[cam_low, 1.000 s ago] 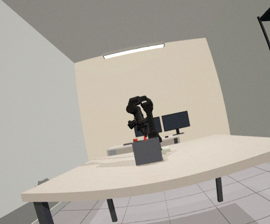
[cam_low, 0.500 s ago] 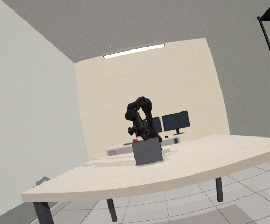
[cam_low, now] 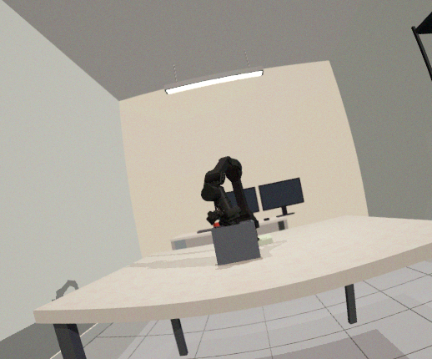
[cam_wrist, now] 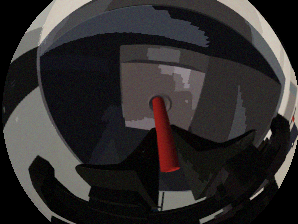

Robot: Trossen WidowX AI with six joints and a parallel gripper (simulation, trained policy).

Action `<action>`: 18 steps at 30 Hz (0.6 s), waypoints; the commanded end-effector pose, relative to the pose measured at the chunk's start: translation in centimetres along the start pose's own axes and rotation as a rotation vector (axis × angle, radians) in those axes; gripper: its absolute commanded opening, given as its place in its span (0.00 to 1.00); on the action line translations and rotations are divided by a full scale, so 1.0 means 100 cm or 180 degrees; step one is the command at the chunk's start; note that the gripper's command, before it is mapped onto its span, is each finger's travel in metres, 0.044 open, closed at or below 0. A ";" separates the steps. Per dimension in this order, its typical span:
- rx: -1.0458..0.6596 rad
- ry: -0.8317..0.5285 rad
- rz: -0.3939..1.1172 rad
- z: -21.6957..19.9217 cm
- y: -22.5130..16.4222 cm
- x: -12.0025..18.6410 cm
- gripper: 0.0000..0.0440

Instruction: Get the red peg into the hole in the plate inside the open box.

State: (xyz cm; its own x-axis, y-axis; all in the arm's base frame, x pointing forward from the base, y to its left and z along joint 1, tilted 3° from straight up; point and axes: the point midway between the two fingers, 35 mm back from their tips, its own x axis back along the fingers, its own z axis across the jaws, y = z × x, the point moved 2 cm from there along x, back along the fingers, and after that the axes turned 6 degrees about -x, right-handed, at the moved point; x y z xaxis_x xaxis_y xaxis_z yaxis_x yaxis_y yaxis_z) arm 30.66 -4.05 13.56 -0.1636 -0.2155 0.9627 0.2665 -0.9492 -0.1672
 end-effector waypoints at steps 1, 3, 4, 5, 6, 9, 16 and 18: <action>0.0086 -0.0049 0.0046 -0.001 0.001 -0.015 0.03; 0.0115 -0.0078 0.0046 -0.002 0.002 -0.019 0.06; 0.0129 -0.0092 0.0046 -0.003 0.002 -0.021 0.08; 0.0142 -0.0107 0.0046 -0.004 0.002 -0.022 0.09; 0.0155 -0.0122 0.0046 -0.005 0.003 -0.024 0.11; 0.0190 -0.0165 0.0047 -0.007 0.004 -0.030 0.15; 0.0211 -0.0283 0.0085 -0.012 0.007 -0.036 0.35; 0.0185 -0.0296 0.0130 -0.012 0.008 -0.035 0.35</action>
State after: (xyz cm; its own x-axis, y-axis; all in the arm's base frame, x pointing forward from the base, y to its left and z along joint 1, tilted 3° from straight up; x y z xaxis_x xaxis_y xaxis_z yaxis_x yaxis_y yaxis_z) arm 30.33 -3.82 12.81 -0.1400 -0.1990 0.9699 0.3093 -0.9394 -0.1481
